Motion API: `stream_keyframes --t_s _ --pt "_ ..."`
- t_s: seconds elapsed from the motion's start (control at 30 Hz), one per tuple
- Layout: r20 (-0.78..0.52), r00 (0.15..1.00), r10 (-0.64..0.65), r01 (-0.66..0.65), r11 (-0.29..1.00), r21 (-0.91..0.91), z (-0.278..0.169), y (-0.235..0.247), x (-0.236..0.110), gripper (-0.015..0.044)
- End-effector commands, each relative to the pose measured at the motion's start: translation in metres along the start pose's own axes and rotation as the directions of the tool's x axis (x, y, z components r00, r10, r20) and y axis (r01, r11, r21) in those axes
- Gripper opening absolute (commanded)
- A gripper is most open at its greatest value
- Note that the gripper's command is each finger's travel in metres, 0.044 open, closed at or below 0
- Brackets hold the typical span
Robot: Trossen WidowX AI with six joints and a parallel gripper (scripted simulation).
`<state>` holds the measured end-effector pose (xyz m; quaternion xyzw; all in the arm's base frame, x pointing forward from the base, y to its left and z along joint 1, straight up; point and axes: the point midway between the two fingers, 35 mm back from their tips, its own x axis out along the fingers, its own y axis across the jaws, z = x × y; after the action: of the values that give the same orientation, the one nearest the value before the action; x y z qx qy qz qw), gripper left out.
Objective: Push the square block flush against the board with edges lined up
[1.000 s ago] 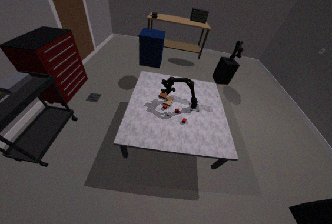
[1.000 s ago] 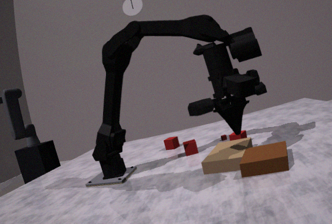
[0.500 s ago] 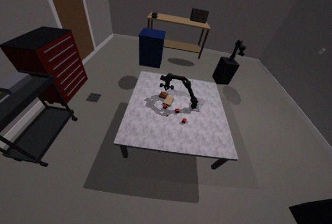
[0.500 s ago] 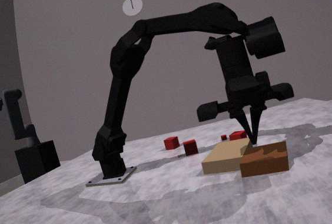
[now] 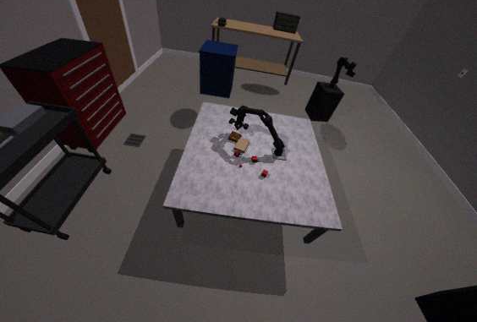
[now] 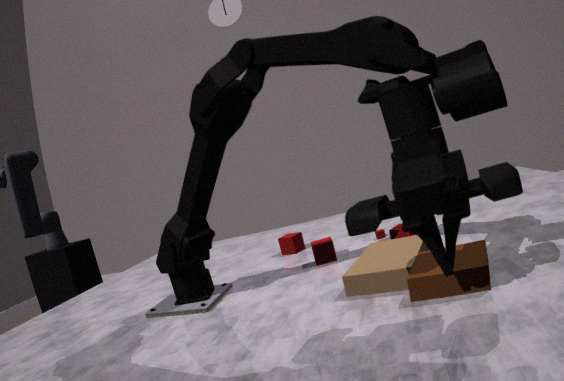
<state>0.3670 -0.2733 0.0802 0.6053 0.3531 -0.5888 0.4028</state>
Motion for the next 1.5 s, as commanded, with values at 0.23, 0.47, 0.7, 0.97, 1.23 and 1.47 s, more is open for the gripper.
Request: stream_keyframes --t_s 0.23,0.47,0.7,0.97,1.23,1.47 --pt "-0.012 0.999 -0.031 0.032 0.999 0.010 -0.003 -0.006 0.032 0.0000" --pt "-0.012 0.999 -0.031 0.032 0.999 0.010 -0.009 -0.005 0.032 0.0000" --pt "-0.013 0.999 -0.031 0.031 0.999 0.010 -0.015 -0.005 0.032 0.0000" --pt "-0.013 0.999 -0.031 0.031 0.999 0.010 -0.023 -0.004 0.032 0.0000" --pt "-0.014 0.999 -0.031 0.031 0.999 0.010 -0.030 -0.004 0.032 0.0000" --pt "-0.014 0.999 -0.031 0.031 0.999 0.010 -0.036 -0.004 0.032 0.0000"
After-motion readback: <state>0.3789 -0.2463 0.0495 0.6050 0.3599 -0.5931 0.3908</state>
